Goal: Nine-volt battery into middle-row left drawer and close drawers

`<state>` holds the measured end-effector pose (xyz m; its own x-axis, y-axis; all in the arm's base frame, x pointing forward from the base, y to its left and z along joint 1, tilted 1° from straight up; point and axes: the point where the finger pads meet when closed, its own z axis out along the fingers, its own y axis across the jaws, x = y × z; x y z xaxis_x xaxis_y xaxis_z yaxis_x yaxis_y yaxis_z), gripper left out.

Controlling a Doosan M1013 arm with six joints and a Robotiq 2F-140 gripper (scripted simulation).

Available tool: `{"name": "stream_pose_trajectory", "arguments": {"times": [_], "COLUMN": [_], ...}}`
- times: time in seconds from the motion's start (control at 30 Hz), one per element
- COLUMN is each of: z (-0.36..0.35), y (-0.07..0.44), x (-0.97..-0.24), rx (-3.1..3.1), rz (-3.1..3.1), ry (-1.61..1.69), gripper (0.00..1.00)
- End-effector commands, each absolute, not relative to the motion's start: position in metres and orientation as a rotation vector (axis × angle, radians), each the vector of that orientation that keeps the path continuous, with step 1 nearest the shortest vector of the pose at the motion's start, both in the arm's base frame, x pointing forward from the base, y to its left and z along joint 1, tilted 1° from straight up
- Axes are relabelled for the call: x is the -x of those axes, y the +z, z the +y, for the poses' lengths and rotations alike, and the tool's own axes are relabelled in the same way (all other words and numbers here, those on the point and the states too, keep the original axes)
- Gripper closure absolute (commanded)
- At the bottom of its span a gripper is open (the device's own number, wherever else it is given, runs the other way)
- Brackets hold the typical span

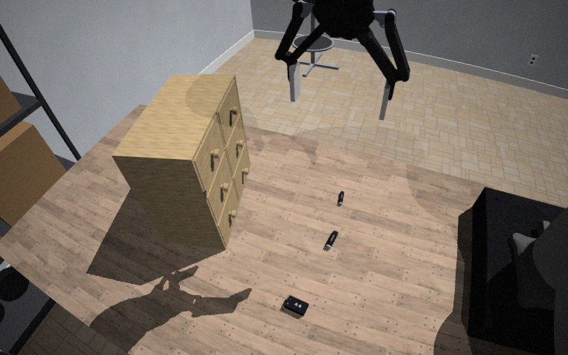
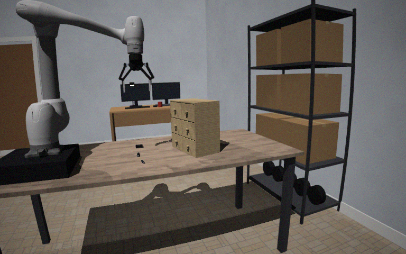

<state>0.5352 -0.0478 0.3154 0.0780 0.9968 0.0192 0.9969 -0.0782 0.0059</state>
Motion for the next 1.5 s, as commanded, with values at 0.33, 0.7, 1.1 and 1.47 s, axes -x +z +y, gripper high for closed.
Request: {"name": "stream_pose_trajectory", "arguments": {"times": [0.33, 0.7, 1.1, 1.47], "z": [-0.048, -0.046, -0.046, -0.044], "y": [0.26, 0.207, 0.204, 0.197], "x": [-0.54, -0.541, -0.542, -0.549], "rx": [2.806, 3.063, 3.107, 3.095], "rz": [-1.378, -0.558, -0.272, -0.27], "ry": [-0.036, -0.03, -0.043, -0.176], "gripper": [0.0, 0.0, 0.0, 0.0]}}
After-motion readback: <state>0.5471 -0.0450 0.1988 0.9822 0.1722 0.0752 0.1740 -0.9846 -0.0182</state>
